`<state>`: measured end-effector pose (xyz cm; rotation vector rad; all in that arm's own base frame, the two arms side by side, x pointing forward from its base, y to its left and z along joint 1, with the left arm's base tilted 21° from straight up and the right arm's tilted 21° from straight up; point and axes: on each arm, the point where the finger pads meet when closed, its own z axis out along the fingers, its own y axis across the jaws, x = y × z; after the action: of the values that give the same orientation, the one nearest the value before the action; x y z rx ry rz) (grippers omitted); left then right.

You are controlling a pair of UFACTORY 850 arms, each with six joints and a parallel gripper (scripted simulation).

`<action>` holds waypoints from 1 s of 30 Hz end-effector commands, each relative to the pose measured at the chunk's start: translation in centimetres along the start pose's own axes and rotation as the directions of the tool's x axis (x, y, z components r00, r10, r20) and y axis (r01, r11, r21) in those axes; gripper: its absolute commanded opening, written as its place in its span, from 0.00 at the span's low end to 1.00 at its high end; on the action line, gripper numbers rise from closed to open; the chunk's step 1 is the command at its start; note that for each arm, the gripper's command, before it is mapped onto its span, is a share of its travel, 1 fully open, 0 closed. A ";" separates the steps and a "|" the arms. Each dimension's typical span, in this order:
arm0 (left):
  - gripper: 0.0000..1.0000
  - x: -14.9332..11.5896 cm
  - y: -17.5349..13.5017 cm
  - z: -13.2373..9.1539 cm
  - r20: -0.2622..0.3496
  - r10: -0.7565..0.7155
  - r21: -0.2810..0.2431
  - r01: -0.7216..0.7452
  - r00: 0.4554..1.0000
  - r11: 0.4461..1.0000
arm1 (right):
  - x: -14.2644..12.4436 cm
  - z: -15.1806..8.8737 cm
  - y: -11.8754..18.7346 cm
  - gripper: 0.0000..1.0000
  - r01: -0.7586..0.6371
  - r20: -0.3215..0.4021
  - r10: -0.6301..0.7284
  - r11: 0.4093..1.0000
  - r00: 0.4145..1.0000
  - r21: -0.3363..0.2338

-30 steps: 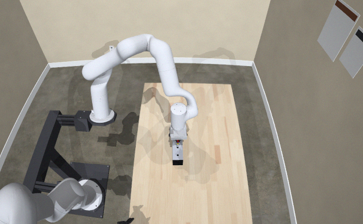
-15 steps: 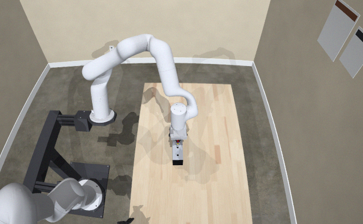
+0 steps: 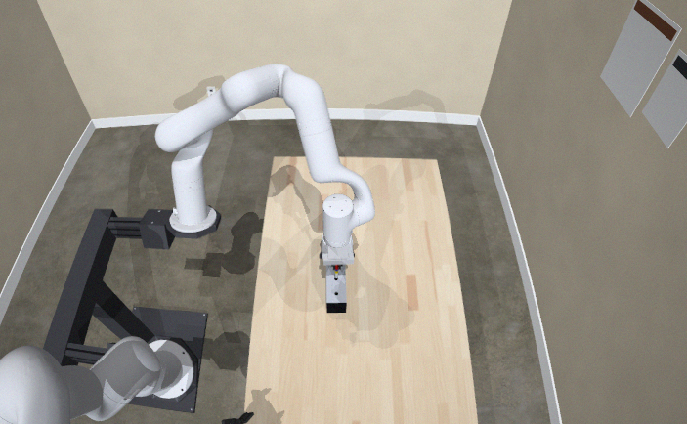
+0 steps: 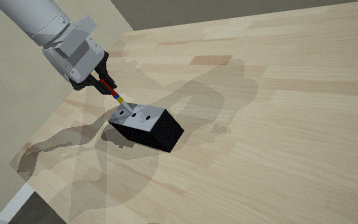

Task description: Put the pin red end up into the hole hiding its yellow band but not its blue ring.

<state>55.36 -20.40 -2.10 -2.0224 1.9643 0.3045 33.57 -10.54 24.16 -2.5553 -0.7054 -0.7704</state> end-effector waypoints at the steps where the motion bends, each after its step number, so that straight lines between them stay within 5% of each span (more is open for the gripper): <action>1: 0.00 0.0 -0.1 -0.1 -0.001 0.000 0.002 0.000 1.000 1.000 | 0.1 0.0 0.0 1.00 0.001 -0.001 -0.001 1.000 1.000 -0.001; 30: 0.00 0.1 0.2 -0.1 -0.001 0.000 0.002 0.000 1.000 1.000 | 0.1 0.0 0.0 1.00 0.001 -0.001 -0.001 1.000 1.000 -0.001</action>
<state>55.08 -20.45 -2.19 -2.0224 1.9643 0.3044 33.57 -10.54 24.16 -2.5553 -0.7054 -0.7704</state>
